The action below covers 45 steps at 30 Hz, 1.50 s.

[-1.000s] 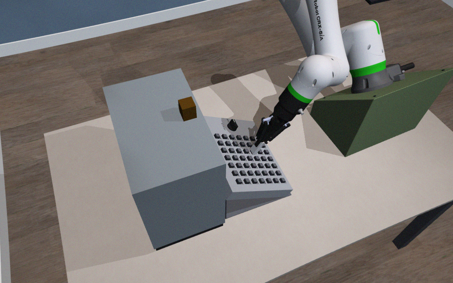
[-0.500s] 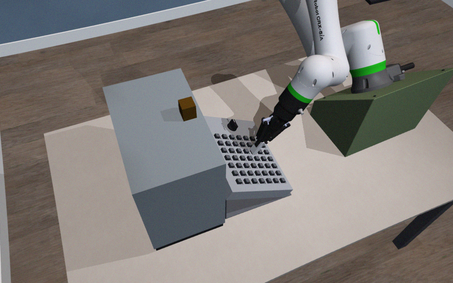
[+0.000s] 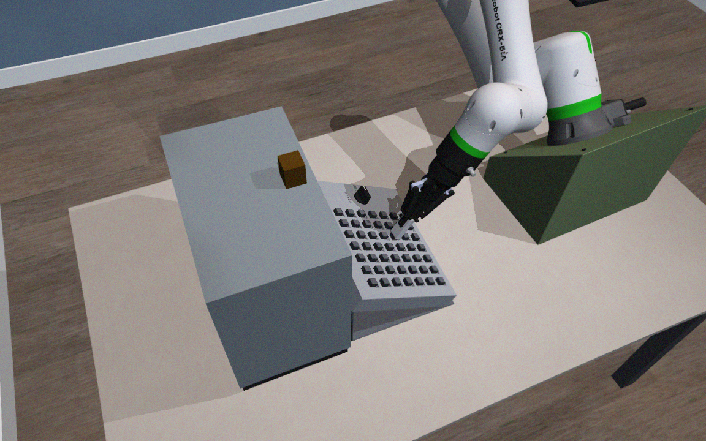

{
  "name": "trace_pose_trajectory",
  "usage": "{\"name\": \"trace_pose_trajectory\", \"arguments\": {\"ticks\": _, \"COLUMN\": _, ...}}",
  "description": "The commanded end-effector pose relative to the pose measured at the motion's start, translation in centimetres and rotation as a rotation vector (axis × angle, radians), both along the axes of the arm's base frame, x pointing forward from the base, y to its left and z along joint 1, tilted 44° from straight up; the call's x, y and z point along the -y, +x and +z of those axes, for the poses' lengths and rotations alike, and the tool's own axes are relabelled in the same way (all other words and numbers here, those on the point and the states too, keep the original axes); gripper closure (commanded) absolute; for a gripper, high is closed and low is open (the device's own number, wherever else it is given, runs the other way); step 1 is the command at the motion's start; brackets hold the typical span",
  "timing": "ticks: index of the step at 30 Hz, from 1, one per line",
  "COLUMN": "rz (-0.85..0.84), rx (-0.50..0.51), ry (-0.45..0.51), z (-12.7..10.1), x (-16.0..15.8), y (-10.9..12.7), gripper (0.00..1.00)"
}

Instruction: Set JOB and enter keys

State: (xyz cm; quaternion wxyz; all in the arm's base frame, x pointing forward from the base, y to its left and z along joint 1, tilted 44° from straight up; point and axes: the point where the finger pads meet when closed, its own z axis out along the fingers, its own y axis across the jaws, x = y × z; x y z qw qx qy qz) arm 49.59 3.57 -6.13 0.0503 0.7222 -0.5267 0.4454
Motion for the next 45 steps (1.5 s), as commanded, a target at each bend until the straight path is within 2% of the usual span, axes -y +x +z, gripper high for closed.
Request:
{"name": "trace_pose_trajectory", "arguments": {"ticks": 1, "rz": -0.001, "rx": 0.000, "ry": 0.000, "z": 0.2, "x": -0.2, "y": -0.3, "gripper": 1.00}}
{"name": "trace_pose_trajectory", "arguments": {"ticks": 19, "rz": -0.001, "rx": 0.000, "ry": 0.000, "z": 1.7, "x": -1.5, "y": -1.7, "gripper": 1.00}}
{"name": "trace_pose_trajectory", "arguments": {"ticks": 45, "rz": -0.001, "rx": 0.000, "ry": 0.000, "z": 1.8, "x": -1.6, "y": -1.8, "gripper": 1.00}}
